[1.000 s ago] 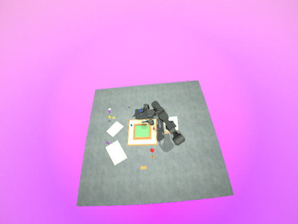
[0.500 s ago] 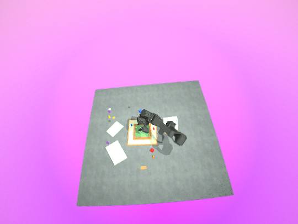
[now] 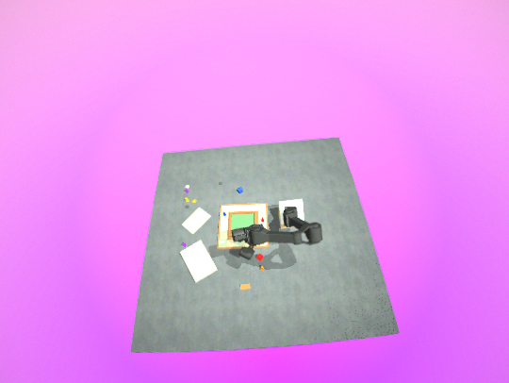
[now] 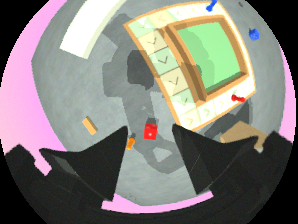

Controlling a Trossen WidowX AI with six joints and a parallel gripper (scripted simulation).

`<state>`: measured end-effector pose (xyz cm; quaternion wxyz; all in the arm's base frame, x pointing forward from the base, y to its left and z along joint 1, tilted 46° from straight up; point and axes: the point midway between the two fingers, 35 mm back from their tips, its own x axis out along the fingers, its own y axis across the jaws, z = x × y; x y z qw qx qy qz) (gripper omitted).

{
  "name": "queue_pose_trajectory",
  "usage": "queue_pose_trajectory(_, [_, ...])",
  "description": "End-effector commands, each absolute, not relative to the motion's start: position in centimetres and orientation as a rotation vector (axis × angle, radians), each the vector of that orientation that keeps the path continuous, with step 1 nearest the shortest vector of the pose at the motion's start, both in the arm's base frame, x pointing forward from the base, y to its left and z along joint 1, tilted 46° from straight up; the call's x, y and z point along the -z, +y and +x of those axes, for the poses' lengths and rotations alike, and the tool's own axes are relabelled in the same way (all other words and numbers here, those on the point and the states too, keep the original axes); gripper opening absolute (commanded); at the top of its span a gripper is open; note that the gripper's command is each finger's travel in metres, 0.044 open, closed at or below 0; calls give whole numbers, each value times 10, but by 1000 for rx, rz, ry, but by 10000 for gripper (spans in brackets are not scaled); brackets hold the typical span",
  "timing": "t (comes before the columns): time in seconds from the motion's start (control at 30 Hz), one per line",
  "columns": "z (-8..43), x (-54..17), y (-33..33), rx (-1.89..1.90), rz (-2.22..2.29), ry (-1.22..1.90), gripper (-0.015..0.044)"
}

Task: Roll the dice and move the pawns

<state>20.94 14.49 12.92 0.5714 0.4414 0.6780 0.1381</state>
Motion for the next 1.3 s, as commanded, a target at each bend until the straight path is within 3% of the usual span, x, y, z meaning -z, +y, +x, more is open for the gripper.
queue_pose_trajectory(0.0, [182,-141,163,-213,1022,1728,275])
queue_pose_trajectory(1.27, [170,-99,210,-204,1022,1743,275])
